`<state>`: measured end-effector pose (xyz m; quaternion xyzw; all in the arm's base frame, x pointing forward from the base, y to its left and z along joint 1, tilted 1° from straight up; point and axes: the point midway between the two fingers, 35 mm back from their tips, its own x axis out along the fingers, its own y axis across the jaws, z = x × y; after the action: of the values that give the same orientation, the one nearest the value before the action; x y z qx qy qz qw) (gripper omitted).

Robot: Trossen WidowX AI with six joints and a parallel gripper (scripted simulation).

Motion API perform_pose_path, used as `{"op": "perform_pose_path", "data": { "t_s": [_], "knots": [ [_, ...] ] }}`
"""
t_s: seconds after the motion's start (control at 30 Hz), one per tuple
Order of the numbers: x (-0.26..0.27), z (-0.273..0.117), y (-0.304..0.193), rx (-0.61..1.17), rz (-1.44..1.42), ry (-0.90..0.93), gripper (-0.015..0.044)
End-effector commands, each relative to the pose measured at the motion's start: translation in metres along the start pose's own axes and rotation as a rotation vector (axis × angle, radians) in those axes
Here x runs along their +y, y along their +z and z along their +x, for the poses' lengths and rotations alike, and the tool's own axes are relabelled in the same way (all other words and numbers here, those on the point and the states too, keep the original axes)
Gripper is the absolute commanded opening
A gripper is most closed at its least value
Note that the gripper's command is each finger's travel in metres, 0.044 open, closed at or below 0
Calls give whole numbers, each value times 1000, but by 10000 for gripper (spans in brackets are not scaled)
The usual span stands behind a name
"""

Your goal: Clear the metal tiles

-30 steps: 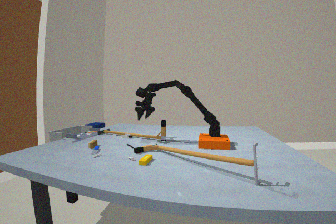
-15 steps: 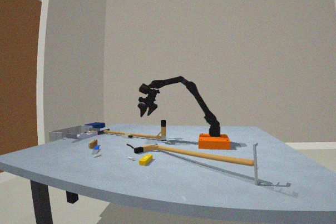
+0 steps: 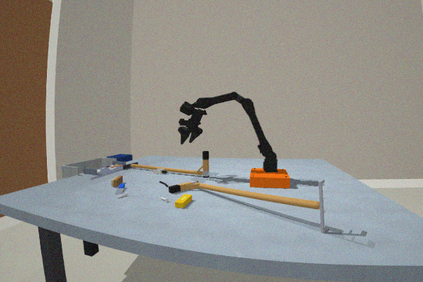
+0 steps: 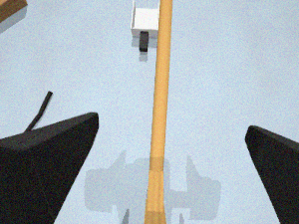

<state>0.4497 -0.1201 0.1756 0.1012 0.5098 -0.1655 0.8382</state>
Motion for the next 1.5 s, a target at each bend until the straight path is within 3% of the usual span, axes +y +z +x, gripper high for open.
{"op": "perform_pose_path", "data": {
  "t_s": [0.0,1.47],
  "knots": [
    [1,-8,-8,-12,3,-3,440],
    [4,-62,-97,-136,-12,7,440]
  ]
}}
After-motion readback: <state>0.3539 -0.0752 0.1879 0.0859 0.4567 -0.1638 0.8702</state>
